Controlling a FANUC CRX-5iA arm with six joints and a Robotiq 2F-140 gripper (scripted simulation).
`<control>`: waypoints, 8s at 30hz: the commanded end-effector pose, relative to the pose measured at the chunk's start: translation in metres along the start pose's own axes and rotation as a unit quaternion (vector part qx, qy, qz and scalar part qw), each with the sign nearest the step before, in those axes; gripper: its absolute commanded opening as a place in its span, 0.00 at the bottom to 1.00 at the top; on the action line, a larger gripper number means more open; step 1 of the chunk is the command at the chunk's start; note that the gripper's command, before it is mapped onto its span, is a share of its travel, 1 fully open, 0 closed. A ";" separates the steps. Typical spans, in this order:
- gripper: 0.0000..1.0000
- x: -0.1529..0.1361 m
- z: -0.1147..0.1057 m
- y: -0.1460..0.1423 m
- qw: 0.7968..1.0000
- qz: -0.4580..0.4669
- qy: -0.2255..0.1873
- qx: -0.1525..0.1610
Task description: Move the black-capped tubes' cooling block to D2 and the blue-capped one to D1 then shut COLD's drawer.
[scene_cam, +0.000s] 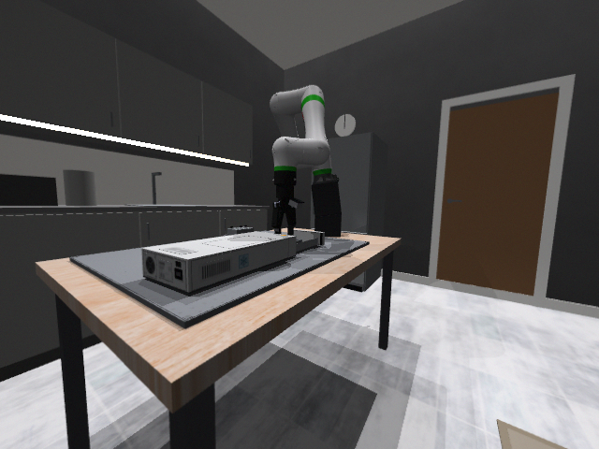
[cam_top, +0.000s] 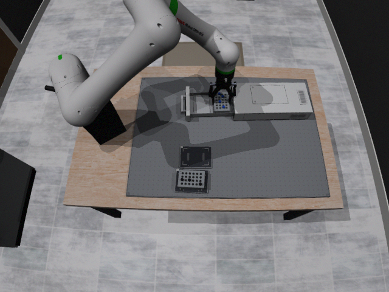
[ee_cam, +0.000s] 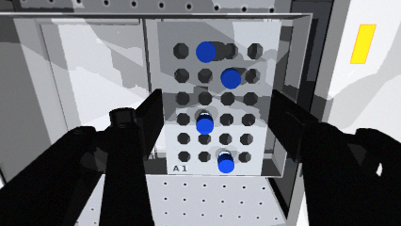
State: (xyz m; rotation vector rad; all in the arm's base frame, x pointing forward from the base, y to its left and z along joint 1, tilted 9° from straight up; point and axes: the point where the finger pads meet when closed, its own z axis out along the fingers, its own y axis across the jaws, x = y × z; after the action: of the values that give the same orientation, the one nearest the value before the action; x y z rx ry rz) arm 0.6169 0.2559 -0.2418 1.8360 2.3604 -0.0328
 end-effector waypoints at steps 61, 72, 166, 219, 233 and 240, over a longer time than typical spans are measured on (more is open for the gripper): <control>0.10 0.000 -0.039 0.001 1.000 0.000 0.000 -0.001; 0.10 0.000 -0.051 0.001 1.000 0.000 0.000 -0.001; 0.10 -0.055 -0.111 -0.026 0.953 0.302 0.000 -0.001; 0.10 -0.168 -0.111 -0.081 0.692 0.722 0.001 -0.001; 0.10 -0.197 -0.111 -0.095 0.692 0.722 0.001 -0.001; 0.10 -0.209 -0.111 -0.101 0.692 0.722 0.001 -0.001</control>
State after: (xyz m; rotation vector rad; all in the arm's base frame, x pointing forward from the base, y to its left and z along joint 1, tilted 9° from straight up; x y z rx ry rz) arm 0.5573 0.0426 -0.1135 3.0021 0.3084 0.1410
